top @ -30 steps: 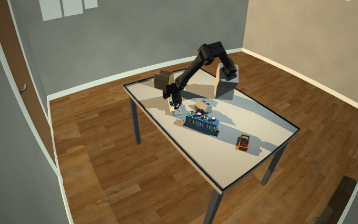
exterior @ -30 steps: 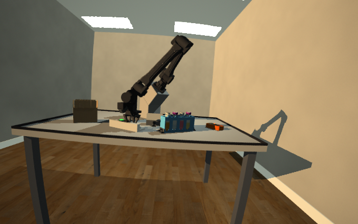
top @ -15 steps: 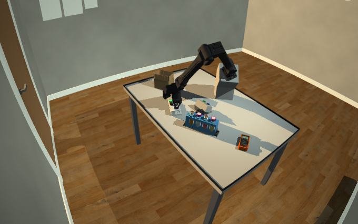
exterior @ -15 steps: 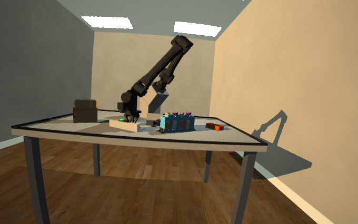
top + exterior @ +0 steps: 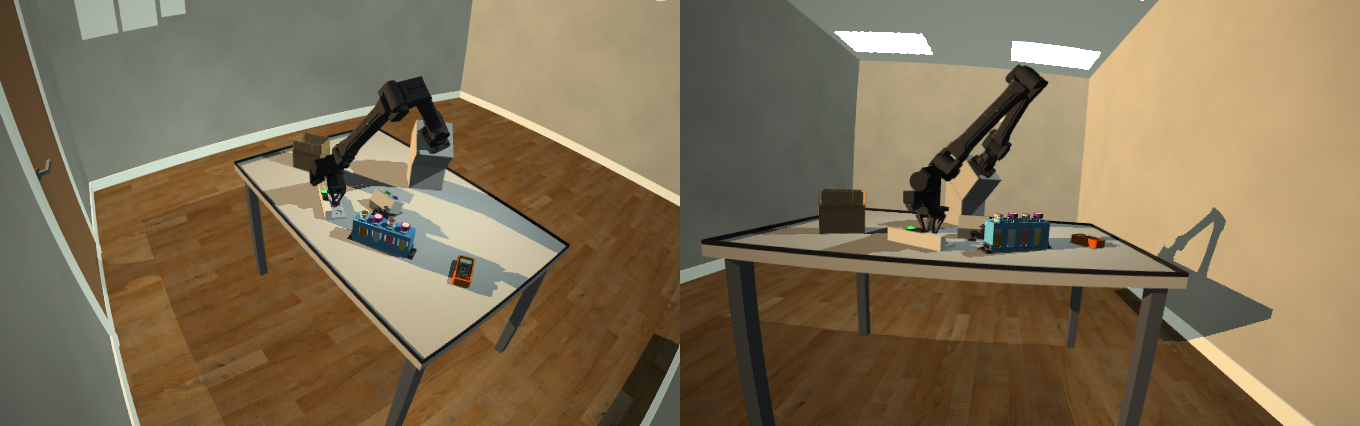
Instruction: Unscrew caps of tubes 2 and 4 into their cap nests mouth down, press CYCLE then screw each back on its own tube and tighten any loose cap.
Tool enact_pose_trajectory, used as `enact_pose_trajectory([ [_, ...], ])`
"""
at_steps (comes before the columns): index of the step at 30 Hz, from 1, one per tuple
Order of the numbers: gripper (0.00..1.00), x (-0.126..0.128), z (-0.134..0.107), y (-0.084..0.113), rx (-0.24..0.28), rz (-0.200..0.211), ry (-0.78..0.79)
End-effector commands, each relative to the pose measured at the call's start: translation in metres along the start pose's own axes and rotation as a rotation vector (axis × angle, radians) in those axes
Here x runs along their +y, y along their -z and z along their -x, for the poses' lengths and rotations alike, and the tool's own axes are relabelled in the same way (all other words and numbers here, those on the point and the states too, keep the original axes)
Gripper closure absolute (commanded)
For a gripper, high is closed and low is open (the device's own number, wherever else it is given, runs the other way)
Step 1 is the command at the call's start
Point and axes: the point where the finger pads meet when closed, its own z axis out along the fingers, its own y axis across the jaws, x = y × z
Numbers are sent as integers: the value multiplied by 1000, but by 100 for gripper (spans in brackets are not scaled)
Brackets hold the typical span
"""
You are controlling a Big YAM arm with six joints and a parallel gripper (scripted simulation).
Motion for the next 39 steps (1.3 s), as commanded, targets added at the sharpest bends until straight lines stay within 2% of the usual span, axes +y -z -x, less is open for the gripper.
enact_pose_trajectory([
  [1, 100, -2, 7, 29, -25, -2, 4],
  [2, 100, -2, 7, 29, -25, -2, 4],
  [17, 100, 2, 15, 106, -40, -2, 18],
  [19, 100, 2, 15, 106, -40, -2, 18],
  [26, 100, 4, 21, 143, -50, -3, 27],
  [29, 100, 3, 21, 143, -50, -4, 27],
  [30, 100, 17, -5, 128, -2, -1, 114],
  [33, 100, 38, -13, 128, -21, -5, 344],
  [36, 100, 38, -14, 128, -16, -4, 376],
  [39, 100, 60, -25, 128, -18, -6, 586],
])
